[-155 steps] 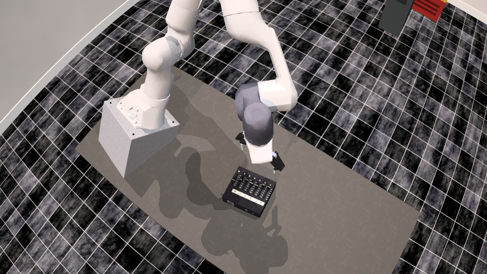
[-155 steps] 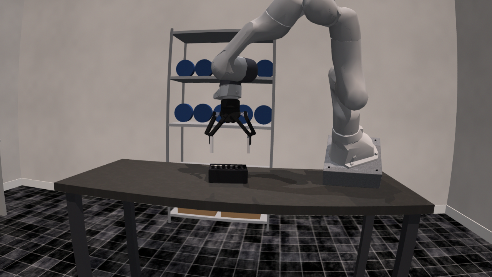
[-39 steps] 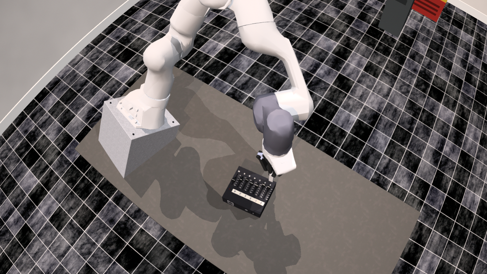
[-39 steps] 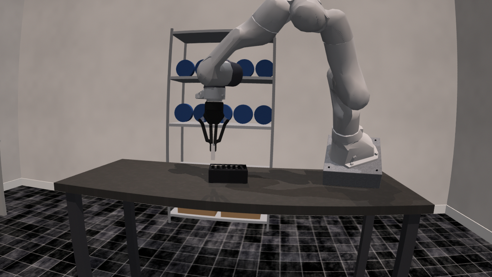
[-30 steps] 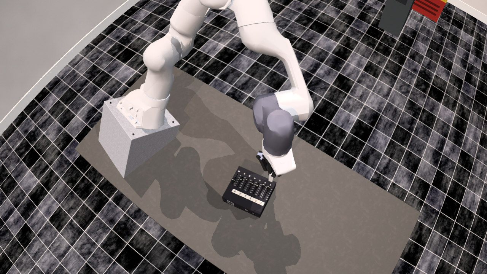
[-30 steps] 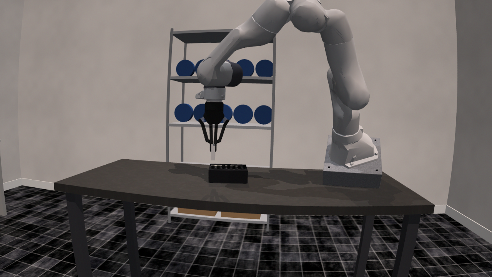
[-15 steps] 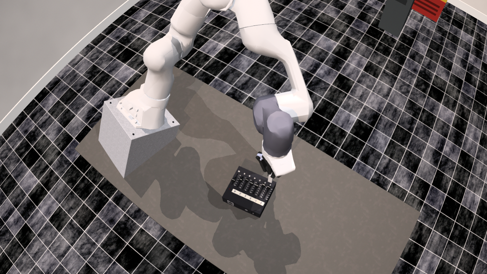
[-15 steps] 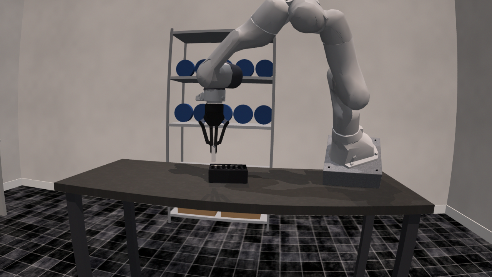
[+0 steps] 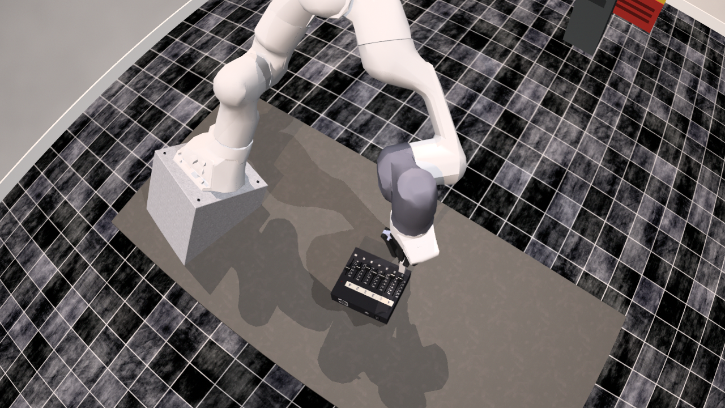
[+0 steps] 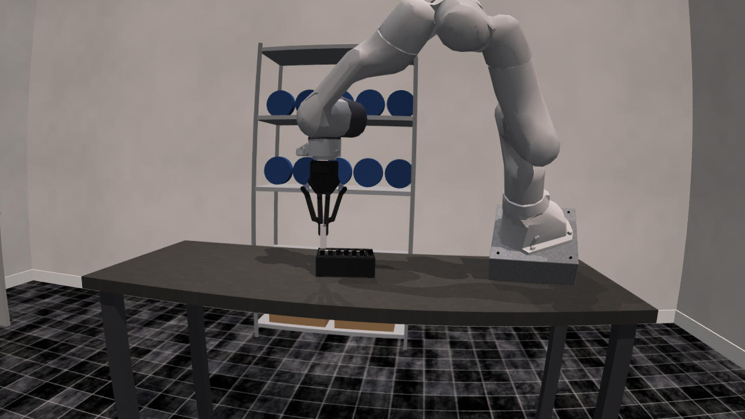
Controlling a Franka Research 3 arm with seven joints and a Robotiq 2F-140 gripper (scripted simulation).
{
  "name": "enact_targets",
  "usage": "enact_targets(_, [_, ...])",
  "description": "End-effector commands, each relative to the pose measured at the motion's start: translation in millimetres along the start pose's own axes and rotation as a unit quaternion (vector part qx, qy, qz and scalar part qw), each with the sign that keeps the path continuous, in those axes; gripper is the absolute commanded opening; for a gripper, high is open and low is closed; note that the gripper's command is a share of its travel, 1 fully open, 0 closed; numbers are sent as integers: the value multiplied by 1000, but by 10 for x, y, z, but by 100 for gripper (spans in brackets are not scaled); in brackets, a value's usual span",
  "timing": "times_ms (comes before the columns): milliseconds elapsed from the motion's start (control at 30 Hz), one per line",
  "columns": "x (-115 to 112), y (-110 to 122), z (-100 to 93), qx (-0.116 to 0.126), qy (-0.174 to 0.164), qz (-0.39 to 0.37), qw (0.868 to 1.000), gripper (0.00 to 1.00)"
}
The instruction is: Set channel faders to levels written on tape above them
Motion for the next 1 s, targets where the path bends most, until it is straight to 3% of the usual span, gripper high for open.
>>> enact_targets(0, [1, -24, 14, 3, 2, -3, 1000, 0])
enact_targets(967, [1, -25, 58, 3, 2, -3, 1000, 0])
Point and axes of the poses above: the point where the finger pads meet when closed, its own z axis out along the fingers, its own y axis across the jaws, x = y × z, the point moved 8 cm from there along -z, back along the fingers, and after that the axes turned 12 degrees about -z, right-handed, at the moved point
